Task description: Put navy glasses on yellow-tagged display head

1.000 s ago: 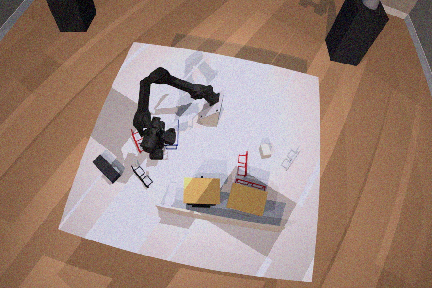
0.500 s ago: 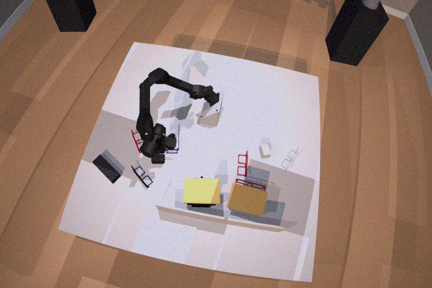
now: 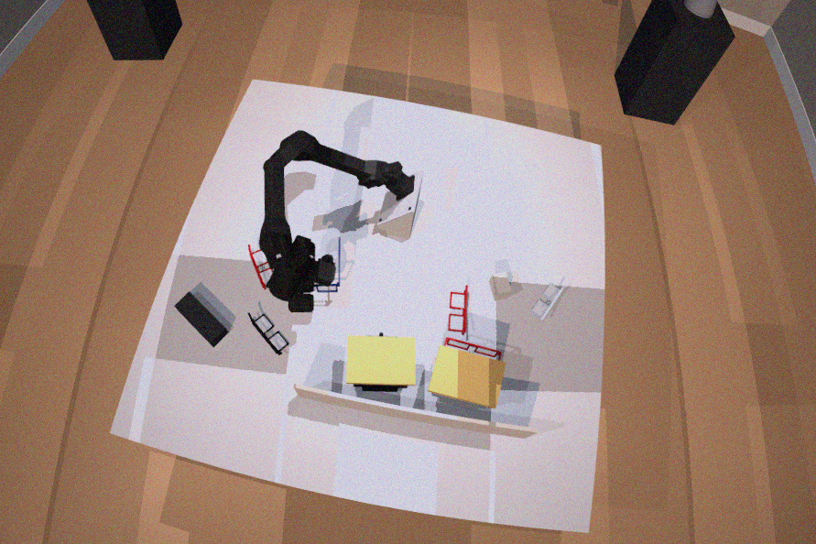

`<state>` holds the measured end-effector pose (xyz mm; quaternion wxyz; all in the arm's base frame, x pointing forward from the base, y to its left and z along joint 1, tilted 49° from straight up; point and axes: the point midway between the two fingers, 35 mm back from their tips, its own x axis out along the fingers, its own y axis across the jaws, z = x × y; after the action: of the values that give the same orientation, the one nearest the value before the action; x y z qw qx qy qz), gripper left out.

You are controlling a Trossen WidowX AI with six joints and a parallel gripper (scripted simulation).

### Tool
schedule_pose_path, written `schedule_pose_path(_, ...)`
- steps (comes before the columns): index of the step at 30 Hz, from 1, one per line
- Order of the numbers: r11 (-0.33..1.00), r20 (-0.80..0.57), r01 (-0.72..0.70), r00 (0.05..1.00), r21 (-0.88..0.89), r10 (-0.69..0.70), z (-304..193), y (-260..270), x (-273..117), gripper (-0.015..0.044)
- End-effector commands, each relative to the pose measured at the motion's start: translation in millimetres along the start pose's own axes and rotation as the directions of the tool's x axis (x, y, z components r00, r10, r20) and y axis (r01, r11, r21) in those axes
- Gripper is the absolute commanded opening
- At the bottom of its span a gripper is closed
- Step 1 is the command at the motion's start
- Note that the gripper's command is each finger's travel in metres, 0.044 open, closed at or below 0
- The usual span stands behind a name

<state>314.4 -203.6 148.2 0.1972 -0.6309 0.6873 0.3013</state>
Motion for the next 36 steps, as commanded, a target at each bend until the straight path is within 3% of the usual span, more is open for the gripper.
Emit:
schedule_pose_path(1,1.0,-0.003,0.007,1.0,0.004,-0.007,1,-4,-2,0.0)
schedule_pose_path(36,1.0,-0.002,0.007,1.0,0.005,-0.007,22,-24,-2,0.0)
